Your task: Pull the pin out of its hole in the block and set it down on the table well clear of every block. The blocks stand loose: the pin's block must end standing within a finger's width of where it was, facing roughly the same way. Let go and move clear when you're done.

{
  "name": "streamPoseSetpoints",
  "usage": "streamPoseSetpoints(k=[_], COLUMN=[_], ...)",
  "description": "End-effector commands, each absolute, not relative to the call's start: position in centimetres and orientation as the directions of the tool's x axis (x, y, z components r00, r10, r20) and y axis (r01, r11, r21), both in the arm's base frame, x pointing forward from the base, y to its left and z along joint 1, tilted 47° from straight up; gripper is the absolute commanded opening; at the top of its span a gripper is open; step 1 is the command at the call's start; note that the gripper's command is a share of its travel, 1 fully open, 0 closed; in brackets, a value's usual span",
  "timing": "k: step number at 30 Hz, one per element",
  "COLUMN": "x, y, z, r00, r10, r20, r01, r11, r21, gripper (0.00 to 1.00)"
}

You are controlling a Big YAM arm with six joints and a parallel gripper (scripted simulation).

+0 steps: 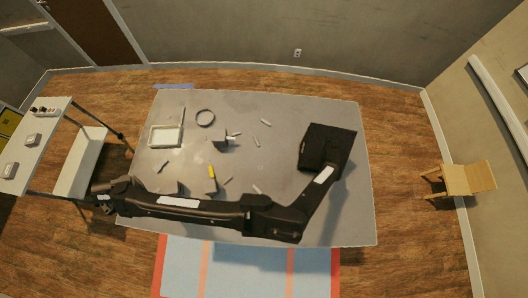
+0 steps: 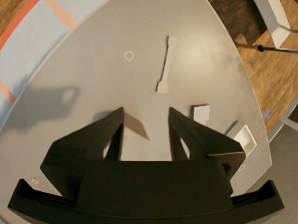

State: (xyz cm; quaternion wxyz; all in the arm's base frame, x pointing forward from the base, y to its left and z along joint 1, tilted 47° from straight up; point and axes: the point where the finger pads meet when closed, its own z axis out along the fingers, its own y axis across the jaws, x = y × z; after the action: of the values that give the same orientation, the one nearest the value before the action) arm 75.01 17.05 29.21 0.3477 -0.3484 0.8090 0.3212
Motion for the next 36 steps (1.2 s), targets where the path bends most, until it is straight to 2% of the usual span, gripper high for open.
streamPoseSetpoints(k=[1,36], x=[75.08,75.03], y=[16.51,16.27], z=[29.90,29.59], r00=[-0.509,-0.515], r10=[-0.336,-0.335], r20=[-0.792,-0.789], r01=[-0.786,-0.783], r11=[0.556,0.559], r21=[0.269,0.274], gripper=[0.39,0.39])
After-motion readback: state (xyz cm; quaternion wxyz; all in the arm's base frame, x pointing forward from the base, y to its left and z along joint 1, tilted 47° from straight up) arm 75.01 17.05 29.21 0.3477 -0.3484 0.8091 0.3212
